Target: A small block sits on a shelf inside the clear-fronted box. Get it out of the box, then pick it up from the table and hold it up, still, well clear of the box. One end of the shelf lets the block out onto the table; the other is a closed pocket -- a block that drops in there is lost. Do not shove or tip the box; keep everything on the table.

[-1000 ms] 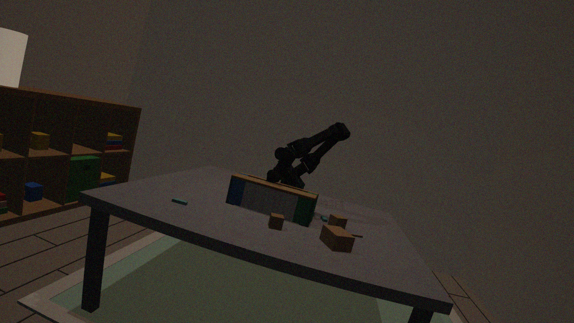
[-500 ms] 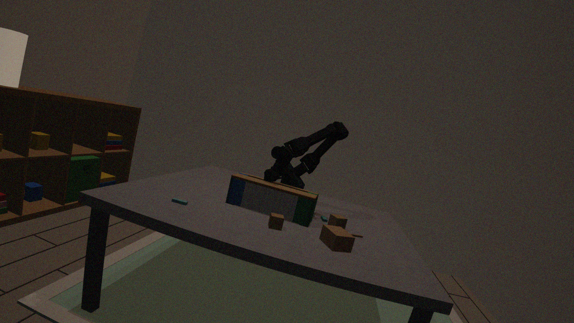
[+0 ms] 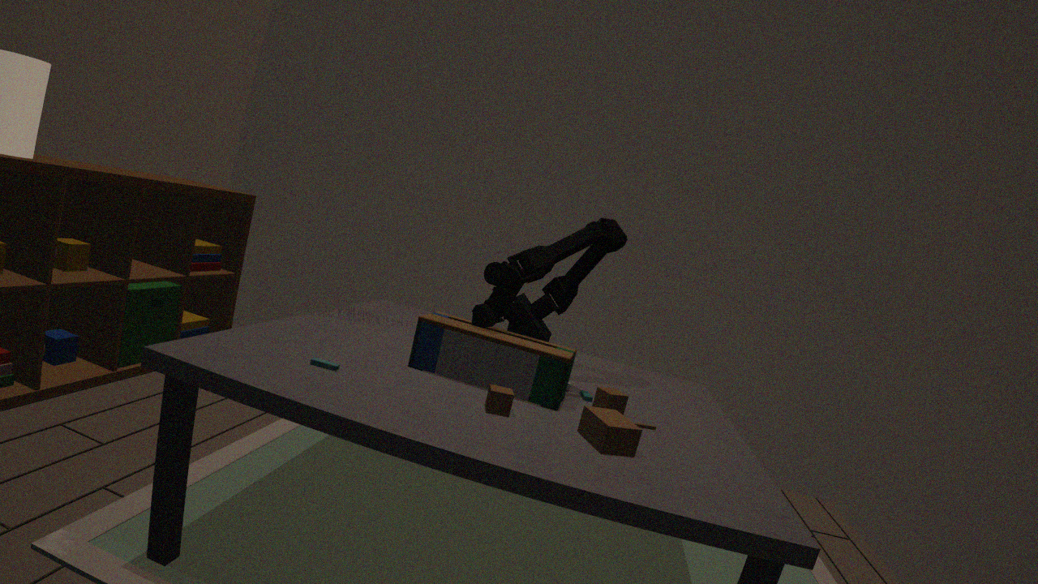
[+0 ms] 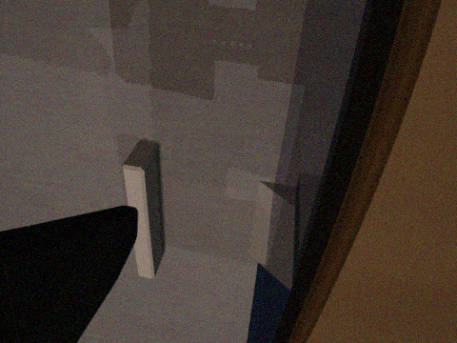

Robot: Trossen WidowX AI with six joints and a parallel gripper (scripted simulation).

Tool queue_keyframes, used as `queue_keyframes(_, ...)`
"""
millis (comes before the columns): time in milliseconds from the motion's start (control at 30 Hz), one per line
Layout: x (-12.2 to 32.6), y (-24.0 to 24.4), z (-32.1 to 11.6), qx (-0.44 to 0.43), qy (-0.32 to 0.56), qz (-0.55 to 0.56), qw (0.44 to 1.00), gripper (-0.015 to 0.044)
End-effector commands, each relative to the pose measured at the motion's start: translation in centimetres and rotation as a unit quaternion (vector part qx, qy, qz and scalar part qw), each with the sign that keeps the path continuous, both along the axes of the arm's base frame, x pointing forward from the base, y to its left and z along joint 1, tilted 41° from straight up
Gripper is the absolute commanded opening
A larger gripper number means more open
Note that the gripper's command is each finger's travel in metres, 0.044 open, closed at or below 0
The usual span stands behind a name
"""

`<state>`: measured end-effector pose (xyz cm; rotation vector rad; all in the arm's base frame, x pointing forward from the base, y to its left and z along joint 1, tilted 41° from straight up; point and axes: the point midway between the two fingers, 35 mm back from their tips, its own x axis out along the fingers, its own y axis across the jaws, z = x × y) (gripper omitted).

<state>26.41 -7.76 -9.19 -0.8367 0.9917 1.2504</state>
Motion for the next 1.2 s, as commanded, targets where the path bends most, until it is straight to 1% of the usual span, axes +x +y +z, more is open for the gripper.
queue_keyframes(0, 0.1, -0.4, -0.4, -0.003, 0.000, 0.002, 1.000, 0.0400)
queue_keyframes(1167, -0.4, -3.1, -2.6, -0.004, -0.001, 0.002, 1.000, 0.0400)
